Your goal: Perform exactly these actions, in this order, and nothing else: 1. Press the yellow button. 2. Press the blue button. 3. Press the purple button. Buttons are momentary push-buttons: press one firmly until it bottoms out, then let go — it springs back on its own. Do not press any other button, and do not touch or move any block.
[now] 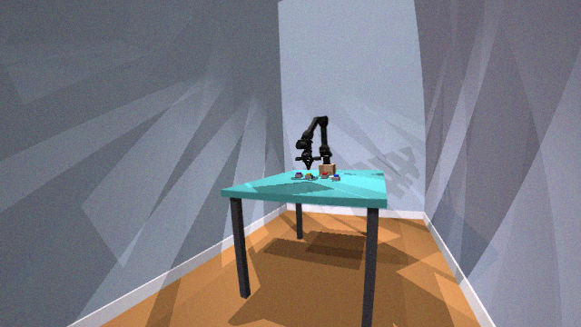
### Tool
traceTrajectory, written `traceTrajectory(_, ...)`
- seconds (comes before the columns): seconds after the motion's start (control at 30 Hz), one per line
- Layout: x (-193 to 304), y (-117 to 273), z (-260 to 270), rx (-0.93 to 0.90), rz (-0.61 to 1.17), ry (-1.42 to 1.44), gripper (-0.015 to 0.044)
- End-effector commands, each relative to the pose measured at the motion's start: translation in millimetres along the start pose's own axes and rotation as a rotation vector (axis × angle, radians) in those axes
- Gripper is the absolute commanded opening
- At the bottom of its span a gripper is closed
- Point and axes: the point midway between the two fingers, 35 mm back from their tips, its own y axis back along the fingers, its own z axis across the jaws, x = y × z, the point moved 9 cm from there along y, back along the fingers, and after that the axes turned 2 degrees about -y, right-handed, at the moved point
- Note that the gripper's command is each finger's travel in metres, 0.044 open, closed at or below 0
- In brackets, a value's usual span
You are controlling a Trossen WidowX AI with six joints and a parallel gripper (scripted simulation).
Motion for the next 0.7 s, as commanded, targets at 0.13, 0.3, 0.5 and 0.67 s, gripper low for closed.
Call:
traceTrajectory(0.13, 2, -17, 0, -0.001, 0.020, -0.003, 0.0020)
traceTrajectory(0.3, 3, -26, 0, -0.001, 0.020, -0.003, 0.0020)
traceTrajectory(0.5, 3, -30, 1, -0.001, 0.020, -0.003, 0.0020)
traceTrajectory(0.67, 3, -30, 1, -0.001, 0.020, -0.003, 0.0020)
